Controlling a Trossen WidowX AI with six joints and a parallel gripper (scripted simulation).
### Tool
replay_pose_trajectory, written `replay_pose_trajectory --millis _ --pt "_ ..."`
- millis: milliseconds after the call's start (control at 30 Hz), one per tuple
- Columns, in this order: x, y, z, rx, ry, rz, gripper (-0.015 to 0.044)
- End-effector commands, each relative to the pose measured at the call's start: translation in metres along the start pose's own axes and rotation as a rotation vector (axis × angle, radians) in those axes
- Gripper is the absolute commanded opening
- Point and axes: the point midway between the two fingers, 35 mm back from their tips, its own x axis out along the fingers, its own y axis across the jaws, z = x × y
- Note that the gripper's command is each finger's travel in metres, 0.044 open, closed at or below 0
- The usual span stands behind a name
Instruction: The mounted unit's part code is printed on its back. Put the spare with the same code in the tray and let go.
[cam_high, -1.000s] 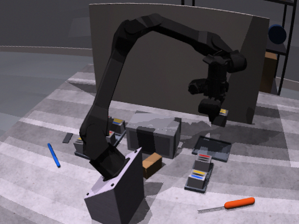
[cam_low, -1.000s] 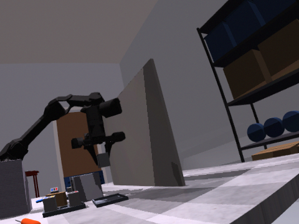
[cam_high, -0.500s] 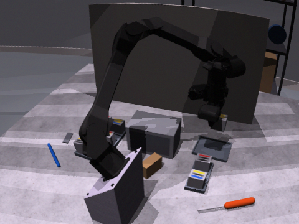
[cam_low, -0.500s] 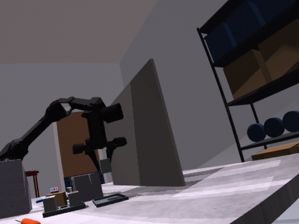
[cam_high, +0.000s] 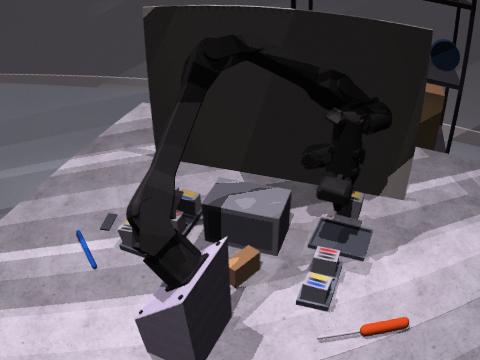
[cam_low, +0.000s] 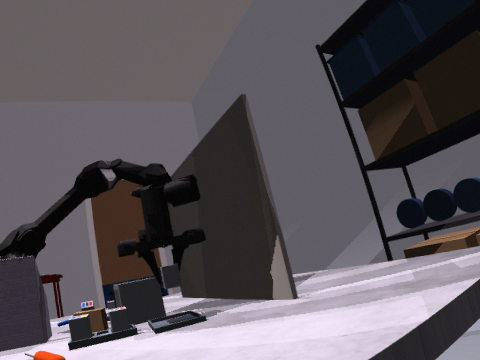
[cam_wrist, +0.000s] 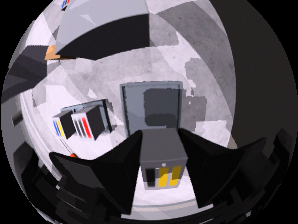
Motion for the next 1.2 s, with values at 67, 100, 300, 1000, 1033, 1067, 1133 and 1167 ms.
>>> replay_pose_trajectory --millis 67,100,300,1000,1033,1067,1133,1167 --pt "0.009 0.000 0.001 0.005 -0.004 0.000 0.0000" --pt "0.011 0.001 0.001 0.005 -0.004 0.000 0.0000" --pt "0.018 0.001 0.002 0.005 -0.005 0.000 0.0000" --pt "0.045 0.004 0.004 0.004 -0.009 0.000 0.0000" --pt "0.046 0.004 0.004 0.004 -0.009 0.000 0.0000" --pt "0.047 0.005 0.004 0.004 -0.009 0.001 0.0000" --pt "0.050 0.005 0.004 0.004 -0.010 0.001 0.0000" --pt "0.051 0.005 0.004 0.004 -0.010 0.001 0.0000"
